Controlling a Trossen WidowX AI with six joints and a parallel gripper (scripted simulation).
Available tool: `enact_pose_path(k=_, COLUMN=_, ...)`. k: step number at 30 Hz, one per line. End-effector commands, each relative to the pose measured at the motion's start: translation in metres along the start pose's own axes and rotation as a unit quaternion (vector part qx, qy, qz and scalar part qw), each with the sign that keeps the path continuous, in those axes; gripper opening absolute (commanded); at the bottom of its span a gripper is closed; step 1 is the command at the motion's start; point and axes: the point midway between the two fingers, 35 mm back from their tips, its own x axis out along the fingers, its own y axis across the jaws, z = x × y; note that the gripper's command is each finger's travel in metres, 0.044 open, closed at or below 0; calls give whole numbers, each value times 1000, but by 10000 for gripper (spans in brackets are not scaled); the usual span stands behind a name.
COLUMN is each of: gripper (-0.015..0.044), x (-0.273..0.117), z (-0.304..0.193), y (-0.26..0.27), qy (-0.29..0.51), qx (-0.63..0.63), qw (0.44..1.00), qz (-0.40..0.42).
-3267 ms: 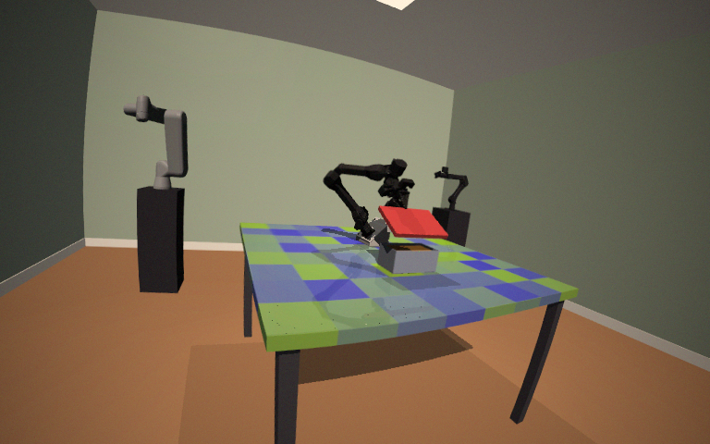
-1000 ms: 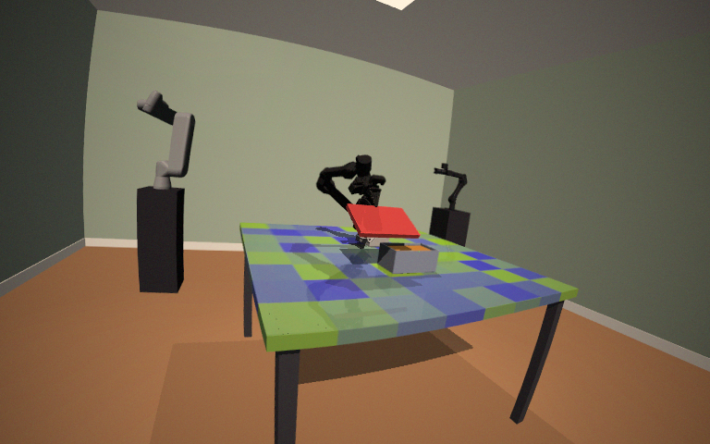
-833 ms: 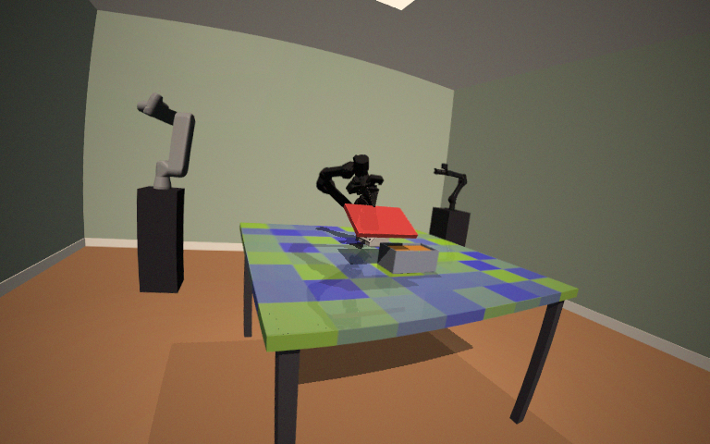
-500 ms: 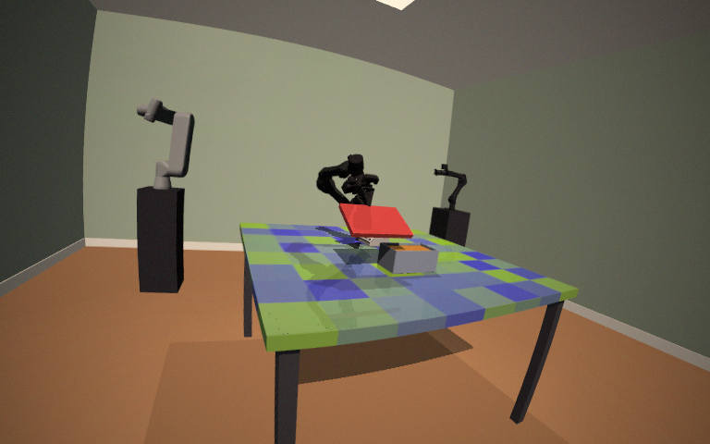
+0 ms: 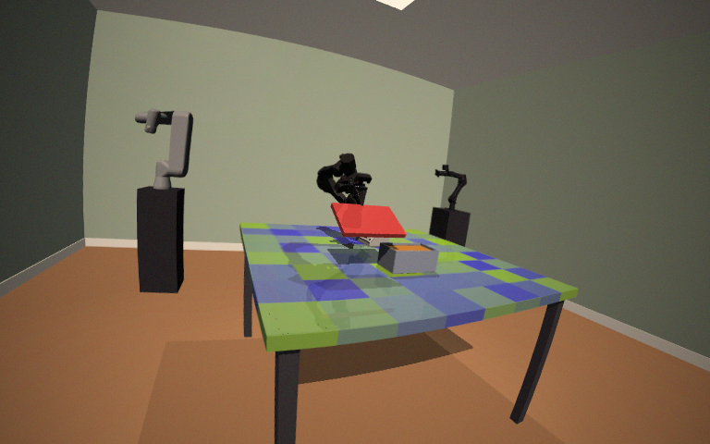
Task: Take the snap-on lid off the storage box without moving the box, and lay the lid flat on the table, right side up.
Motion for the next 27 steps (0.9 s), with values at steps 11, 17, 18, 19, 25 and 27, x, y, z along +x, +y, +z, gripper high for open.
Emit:
enact_pose_path(k=11, gripper=0, x=-8, z=34, y=3, qy=-2, qx=4, qw=1000, qz=13)
enact_pose_path(k=17, gripper=0, x=-9, z=46, y=2, qy=-2, qx=4, qw=1000, qz=13)
enact_pose_path(k=18, gripper=0, x=-9, z=48, y=2, qy=-2, qx=4, qw=1000, qz=13)
enact_pose_path(k=19, gripper=0, x=-9, z=50, y=2, qy=-3, qx=4, qw=1000, qz=13)
enact_pose_path(k=25, gripper=0, x=-10, z=62, y=2, qy=-3, qx=4, qw=1000, qz=14)
enact_pose_path(k=27, gripper=0, x=-10, z=66, y=2, qy=-3, qx=4, qw=1000, qz=14)
